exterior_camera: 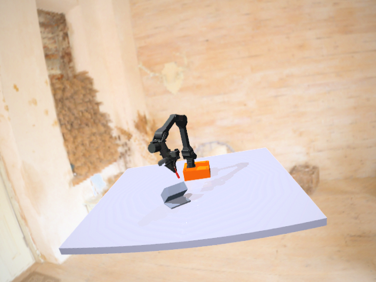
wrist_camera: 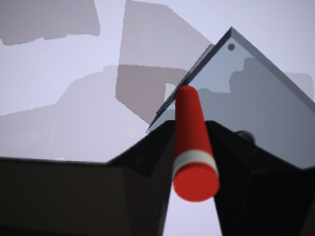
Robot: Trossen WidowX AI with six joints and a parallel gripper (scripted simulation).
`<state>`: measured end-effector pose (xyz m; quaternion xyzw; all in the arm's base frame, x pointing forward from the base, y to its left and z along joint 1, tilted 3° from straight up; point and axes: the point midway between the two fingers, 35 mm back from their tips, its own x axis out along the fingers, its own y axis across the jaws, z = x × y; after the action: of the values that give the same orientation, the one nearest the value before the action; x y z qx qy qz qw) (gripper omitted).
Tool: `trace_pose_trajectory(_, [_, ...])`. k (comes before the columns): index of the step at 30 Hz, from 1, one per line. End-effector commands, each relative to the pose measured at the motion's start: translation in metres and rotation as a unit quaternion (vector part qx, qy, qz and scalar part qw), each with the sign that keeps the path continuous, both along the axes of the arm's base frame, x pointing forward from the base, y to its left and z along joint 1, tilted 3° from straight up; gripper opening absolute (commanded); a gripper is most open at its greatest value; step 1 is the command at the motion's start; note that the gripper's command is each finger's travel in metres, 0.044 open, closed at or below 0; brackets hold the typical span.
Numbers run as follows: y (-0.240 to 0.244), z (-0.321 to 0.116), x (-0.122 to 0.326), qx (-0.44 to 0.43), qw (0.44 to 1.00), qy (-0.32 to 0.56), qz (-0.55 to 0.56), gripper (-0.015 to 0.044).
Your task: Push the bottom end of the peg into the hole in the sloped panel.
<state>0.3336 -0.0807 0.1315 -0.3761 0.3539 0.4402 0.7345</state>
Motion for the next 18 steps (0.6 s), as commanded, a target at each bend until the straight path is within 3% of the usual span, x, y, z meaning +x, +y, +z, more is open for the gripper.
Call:
trace_pose_trajectory(1, [-0.005,0.001,0.0,0.008,1.0,-0.002,-0.015,0.0])
trace_pose_trajectory(18, [-0.028,0.006,-0.004,0.038,0.996,-0.009,-0.074,0.0])
